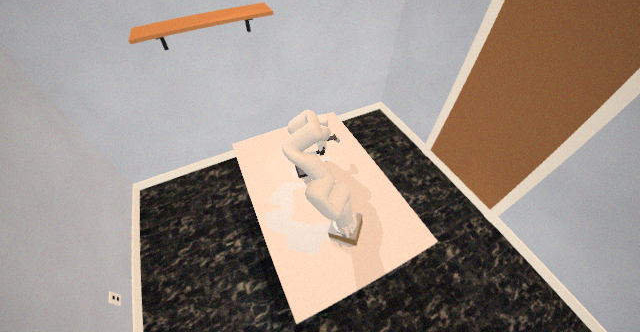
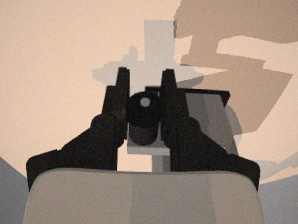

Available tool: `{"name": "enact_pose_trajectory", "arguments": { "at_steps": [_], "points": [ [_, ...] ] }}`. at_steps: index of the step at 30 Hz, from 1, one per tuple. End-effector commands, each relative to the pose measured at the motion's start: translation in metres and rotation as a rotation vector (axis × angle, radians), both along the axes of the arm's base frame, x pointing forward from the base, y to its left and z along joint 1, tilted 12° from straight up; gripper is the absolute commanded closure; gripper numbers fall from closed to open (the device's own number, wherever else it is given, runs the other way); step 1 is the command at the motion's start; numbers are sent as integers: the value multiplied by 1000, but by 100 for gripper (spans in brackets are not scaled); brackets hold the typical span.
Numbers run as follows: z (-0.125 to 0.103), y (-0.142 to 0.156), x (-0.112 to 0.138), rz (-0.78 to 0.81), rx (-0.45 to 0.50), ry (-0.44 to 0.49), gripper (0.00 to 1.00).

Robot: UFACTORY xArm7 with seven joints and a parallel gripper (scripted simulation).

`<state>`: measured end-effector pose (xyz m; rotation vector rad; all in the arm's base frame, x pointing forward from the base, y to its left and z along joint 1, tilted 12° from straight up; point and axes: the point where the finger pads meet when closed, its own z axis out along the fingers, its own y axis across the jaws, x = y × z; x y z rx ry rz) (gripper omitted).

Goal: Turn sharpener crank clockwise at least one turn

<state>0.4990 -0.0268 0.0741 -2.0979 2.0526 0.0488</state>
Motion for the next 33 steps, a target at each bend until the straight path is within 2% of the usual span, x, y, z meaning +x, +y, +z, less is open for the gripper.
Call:
{"name": "enact_pose_trajectory", "arguments": {
  "at_steps": [1,11,22,33],
  "points": [
    [-4,0,2,-1,0,-4,100],
    [-21,3,-1,-1,0,-4,100],
    [-45,7,-17,-1,0,-4,100],
    [-54,8,-30,-1,0,-4,100]
  ]
}}
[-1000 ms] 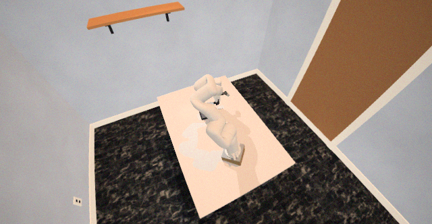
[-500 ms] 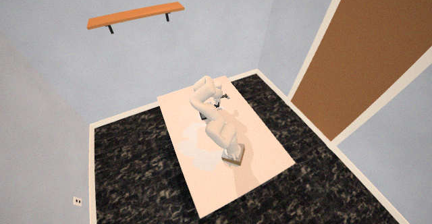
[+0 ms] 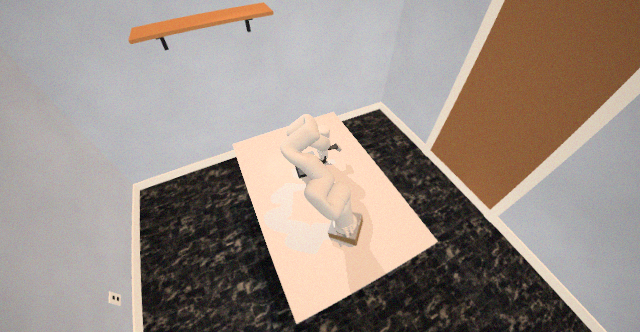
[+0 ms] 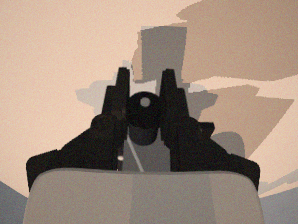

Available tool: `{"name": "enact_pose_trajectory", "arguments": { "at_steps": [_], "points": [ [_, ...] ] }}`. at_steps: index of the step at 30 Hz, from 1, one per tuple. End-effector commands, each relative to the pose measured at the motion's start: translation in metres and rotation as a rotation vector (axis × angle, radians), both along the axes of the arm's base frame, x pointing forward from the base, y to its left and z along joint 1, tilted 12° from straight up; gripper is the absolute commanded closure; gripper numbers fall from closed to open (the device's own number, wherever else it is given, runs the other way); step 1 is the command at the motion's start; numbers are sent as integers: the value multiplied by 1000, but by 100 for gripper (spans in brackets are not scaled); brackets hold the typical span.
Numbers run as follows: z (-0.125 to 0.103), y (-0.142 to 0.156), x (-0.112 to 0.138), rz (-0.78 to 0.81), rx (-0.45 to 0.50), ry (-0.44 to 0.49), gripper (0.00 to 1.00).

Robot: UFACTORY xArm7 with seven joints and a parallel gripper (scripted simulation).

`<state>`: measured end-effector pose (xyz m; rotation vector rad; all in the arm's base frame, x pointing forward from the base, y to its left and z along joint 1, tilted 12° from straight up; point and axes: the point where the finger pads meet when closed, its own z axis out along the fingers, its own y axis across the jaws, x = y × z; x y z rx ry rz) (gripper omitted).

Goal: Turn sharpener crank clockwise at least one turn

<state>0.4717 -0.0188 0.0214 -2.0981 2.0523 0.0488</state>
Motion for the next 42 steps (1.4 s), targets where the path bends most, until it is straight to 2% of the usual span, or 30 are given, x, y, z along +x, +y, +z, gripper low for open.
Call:
{"name": "enact_pose_trajectory", "arguments": {
  "at_steps": [1,32,42],
  "points": [
    [-1,0,-4,-1,0,-3,100],
    [-3,0,-9,-1,0,-3,100],
    [-6,0,-23,-1,0,-3,100]
  ]
}}
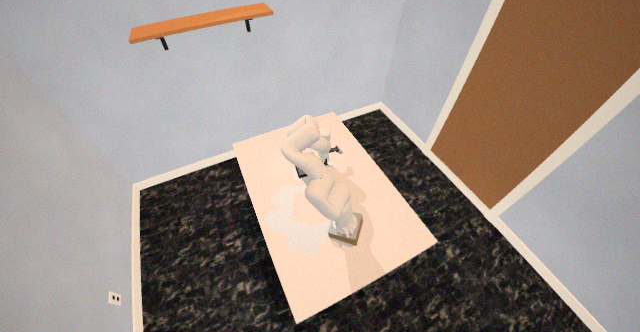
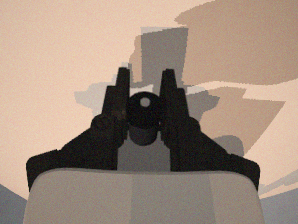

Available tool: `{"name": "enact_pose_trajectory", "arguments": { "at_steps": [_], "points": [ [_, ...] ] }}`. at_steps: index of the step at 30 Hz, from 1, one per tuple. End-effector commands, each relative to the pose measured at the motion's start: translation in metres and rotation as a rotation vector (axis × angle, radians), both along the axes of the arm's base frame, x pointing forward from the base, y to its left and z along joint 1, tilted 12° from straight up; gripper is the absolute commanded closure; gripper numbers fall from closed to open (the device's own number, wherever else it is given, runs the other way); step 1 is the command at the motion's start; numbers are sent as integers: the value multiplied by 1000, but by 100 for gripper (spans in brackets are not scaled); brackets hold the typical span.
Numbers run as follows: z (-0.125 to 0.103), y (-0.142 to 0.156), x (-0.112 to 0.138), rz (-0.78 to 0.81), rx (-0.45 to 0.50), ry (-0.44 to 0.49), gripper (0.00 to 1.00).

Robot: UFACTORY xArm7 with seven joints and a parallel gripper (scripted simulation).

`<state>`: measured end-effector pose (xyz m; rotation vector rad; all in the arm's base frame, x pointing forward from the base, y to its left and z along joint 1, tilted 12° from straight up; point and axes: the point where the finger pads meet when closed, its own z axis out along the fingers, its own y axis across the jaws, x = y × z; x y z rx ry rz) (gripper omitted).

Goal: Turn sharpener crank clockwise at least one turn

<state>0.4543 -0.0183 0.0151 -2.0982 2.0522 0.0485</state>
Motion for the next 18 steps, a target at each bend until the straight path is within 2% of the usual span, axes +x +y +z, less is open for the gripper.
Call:
{"name": "enact_pose_trajectory", "arguments": {
  "at_steps": [1,18],
  "points": [
    [0,-1,-8,-1,0,-3,100],
    [13,-4,-43,-1,0,-3,100]
  ]
}}
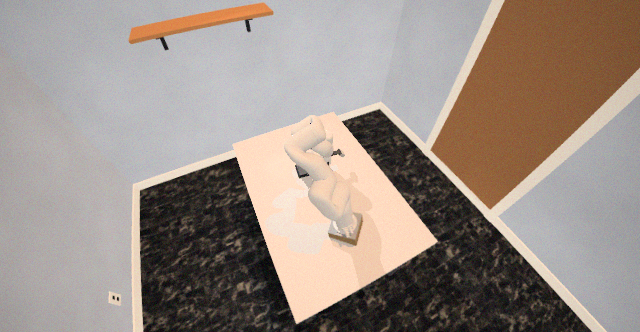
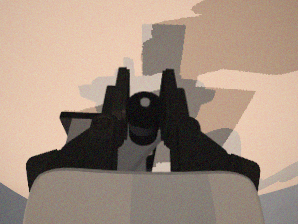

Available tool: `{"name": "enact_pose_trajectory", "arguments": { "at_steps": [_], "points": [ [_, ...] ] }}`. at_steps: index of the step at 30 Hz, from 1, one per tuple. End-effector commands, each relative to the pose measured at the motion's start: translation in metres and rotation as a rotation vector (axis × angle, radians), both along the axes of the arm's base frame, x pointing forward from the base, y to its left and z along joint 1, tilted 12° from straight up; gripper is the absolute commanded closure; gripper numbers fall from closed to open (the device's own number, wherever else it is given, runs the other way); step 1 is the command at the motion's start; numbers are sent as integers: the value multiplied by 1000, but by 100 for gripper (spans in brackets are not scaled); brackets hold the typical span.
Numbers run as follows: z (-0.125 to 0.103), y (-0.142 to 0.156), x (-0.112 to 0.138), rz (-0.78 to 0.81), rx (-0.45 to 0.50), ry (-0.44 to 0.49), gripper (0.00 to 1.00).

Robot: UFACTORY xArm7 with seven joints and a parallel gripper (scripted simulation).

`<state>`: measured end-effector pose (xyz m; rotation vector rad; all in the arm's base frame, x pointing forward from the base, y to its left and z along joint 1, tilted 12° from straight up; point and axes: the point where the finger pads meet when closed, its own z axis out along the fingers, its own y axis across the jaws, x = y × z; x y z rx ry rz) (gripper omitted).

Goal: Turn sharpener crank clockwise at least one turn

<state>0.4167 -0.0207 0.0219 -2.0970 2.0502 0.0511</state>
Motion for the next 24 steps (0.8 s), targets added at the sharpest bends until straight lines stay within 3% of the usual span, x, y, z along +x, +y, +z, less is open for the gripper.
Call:
{"name": "enact_pose_trajectory", "arguments": {
  "at_steps": [1,24],
  "points": [
    [7,-2,-7,-2,-3,-3,100],
    [24,-5,-19,-2,-3,-3,100]
  ]
}}
